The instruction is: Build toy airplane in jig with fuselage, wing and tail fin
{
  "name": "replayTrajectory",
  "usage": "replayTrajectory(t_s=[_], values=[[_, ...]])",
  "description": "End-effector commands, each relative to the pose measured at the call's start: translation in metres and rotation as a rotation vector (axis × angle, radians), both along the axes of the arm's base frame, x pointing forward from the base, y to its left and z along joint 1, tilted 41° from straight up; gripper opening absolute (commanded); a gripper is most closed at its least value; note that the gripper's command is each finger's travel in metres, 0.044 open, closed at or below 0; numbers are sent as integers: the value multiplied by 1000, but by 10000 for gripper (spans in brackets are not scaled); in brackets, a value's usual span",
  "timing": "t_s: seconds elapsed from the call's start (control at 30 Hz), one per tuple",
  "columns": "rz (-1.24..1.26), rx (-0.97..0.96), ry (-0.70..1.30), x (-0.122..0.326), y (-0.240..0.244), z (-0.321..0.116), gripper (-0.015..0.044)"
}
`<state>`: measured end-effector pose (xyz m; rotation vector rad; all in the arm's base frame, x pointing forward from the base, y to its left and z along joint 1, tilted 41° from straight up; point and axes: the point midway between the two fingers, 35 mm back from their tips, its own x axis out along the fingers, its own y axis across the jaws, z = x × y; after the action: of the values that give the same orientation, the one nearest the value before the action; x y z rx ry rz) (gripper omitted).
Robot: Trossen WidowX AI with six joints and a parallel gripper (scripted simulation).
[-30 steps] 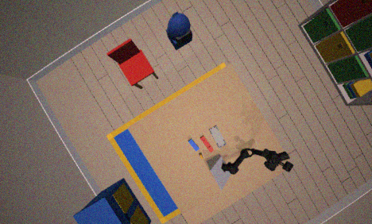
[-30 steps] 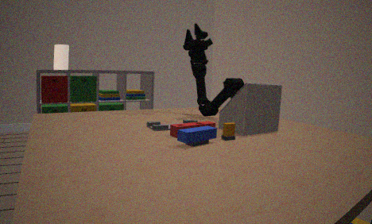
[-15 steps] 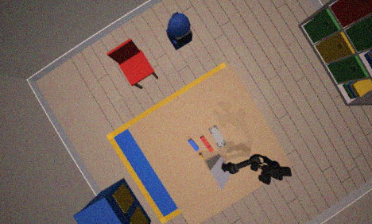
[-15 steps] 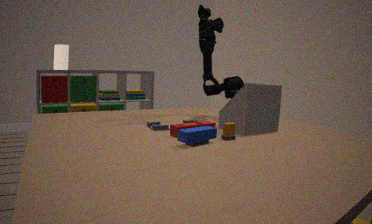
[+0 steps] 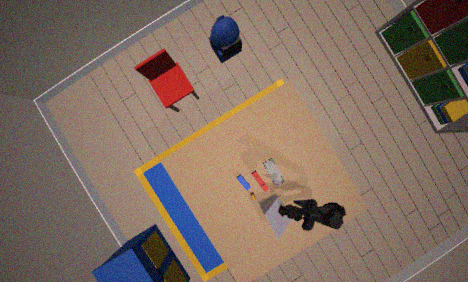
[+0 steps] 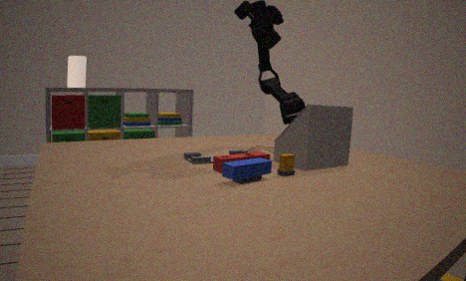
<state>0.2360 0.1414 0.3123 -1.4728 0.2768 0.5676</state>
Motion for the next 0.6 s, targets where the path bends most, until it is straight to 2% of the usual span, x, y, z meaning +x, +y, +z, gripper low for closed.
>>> replayTrajectory(t_s=[0.0, 0.27, 0.57], values=[[-326, 68, 222, 35, -12, -64, 440], [-750, 148, 396, 59, -41, -135, 440], [-1267, 215, 479, 64, -87, -209, 440]])
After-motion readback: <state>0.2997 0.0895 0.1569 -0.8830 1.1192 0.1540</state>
